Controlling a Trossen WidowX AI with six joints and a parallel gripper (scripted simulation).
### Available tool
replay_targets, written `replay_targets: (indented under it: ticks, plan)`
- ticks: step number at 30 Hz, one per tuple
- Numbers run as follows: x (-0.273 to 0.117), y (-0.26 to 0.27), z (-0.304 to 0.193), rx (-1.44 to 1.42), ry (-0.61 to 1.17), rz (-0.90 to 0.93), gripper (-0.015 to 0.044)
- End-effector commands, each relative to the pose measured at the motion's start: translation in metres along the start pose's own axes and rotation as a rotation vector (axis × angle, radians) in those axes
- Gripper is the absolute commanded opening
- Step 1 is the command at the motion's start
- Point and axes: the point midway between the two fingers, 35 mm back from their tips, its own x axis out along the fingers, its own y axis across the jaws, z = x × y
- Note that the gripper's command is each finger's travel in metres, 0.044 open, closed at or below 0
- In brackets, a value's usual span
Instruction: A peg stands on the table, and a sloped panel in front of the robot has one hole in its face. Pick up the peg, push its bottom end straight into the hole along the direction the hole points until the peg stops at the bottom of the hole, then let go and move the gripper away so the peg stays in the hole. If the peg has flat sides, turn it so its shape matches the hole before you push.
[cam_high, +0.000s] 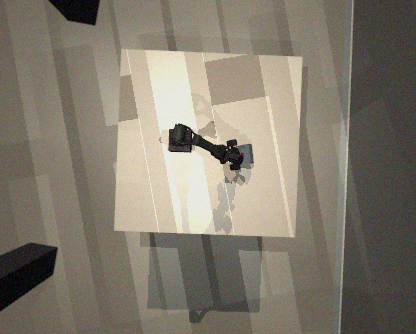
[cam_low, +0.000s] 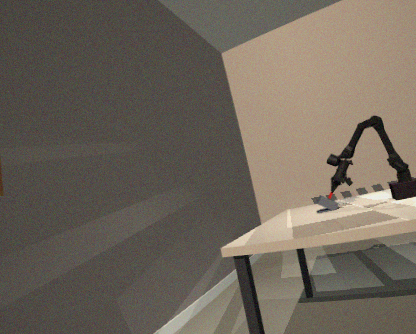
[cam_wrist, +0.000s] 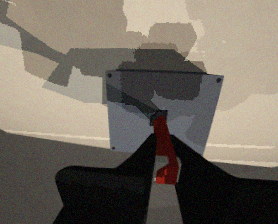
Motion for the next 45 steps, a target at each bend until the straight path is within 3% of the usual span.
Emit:
replay_targets:
  ticks: [1,45]
  plan:
    - [0.003,0.000,0.001,0.004,-0.005,0.000,0.0000]
    - [0.016,0.000,-0.001,0.004,-0.004,0.000,0.0000]
